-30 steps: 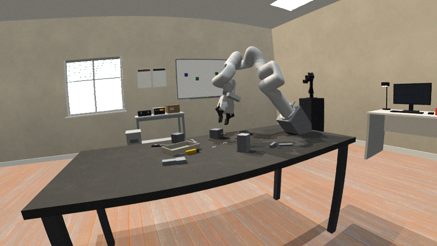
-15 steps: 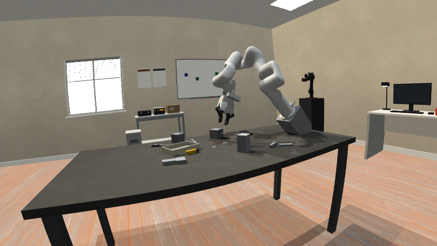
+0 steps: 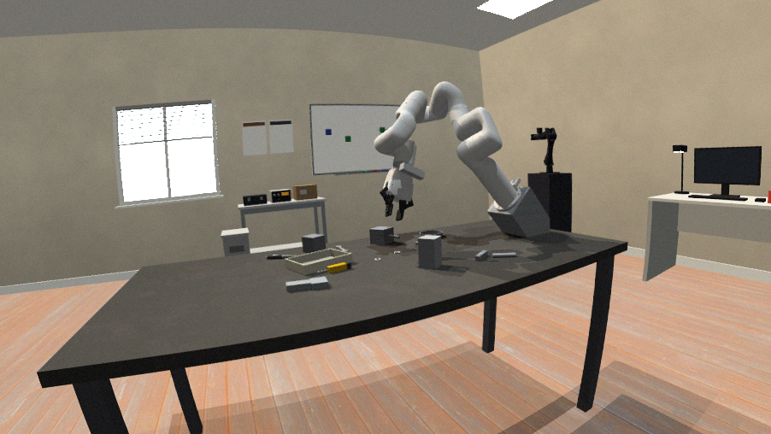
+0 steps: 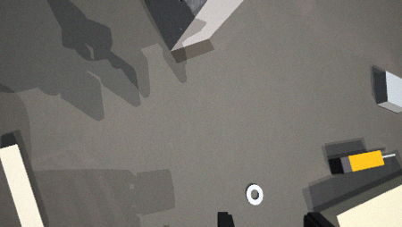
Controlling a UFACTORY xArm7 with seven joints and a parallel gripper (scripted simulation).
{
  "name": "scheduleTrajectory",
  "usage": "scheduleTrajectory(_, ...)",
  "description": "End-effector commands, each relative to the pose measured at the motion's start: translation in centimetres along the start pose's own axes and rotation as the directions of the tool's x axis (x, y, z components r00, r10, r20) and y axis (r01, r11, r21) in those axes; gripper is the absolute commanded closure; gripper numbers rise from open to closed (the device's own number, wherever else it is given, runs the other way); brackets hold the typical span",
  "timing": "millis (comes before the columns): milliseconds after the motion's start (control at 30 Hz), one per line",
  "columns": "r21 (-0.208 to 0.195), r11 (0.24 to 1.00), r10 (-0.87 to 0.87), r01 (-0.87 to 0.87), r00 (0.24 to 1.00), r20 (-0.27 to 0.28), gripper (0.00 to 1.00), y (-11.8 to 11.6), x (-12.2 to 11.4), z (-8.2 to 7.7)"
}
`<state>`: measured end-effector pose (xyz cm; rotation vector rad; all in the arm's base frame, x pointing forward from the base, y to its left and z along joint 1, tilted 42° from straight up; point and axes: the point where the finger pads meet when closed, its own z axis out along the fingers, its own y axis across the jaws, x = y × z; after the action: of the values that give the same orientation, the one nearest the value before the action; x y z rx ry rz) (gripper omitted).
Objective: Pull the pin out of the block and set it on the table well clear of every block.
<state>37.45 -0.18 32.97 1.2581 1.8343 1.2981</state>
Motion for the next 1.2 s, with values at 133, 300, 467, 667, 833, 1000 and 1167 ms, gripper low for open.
scheduleTrajectory(133,-0.002,1.000,0.000,0.000,1.000,0.001,0.57,0.1,0.0,-0.1)
scheduleTrajectory(300,0.012,1.000,0.011,-0.011,1.000,-0.002,0.57,-0.4,-0.3,-0.2)
scheduleTrajectory(467,0.039,0.999,0.033,-0.032,0.999,-0.011,0.57,-1.3,-0.7,-0.5)
scheduleTrajectory(667,0.052,0.998,0.044,-0.043,0.999,-0.016,0.57,-1.7,-0.9,-0.6)
scheduleTrajectory(833,0.054,0.998,0.045,-0.044,0.999,-0.017,0.57,-1.8,-0.9,-0.6)
scheduleTrajectory(1000,0.056,0.997,0.045,-0.044,0.999,-0.016,0.57,-1.8,-1.0,-0.7)
scheduleTrajectory(1167,0.065,0.997,0.048,-0.047,0.999,-0.015,0.57,-2.1,-1.4,-0.8)
